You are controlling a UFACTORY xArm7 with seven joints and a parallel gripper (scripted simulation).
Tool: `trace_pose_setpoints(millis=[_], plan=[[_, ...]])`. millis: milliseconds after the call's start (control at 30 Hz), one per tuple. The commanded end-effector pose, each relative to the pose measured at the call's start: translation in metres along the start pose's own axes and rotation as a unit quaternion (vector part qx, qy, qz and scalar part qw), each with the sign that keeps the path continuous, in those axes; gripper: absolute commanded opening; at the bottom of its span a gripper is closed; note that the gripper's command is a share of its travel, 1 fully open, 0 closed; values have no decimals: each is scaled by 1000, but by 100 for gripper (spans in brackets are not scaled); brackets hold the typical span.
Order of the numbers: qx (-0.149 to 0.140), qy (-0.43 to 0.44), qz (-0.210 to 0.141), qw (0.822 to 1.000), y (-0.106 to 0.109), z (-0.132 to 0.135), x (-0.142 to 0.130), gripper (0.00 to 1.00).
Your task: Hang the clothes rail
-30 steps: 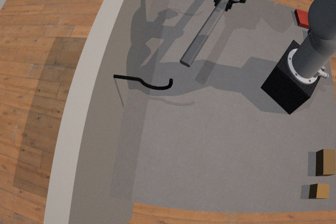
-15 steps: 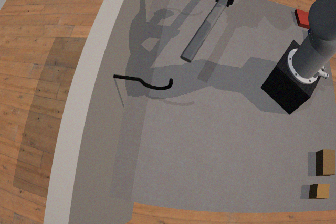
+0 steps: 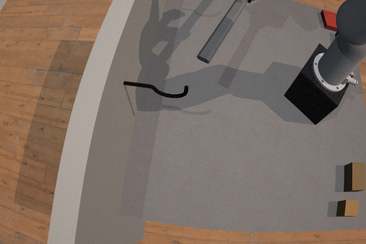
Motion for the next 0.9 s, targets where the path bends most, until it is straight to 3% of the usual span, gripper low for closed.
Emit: trace_pose_setpoints(millis=[0,867], plan=[[2,0,1,1000,12,-1,0,0],[2,0,1,1000,48,-1,0,0]])
Point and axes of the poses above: the point where the finger pads meet when closed, its own y axis back along the fingers, its own z axis across the jaws, x = y × z, the point moved 9 cm from there along y, back along the fingers, and after that the axes turned 6 degrees about y, right-handed, at the moved point
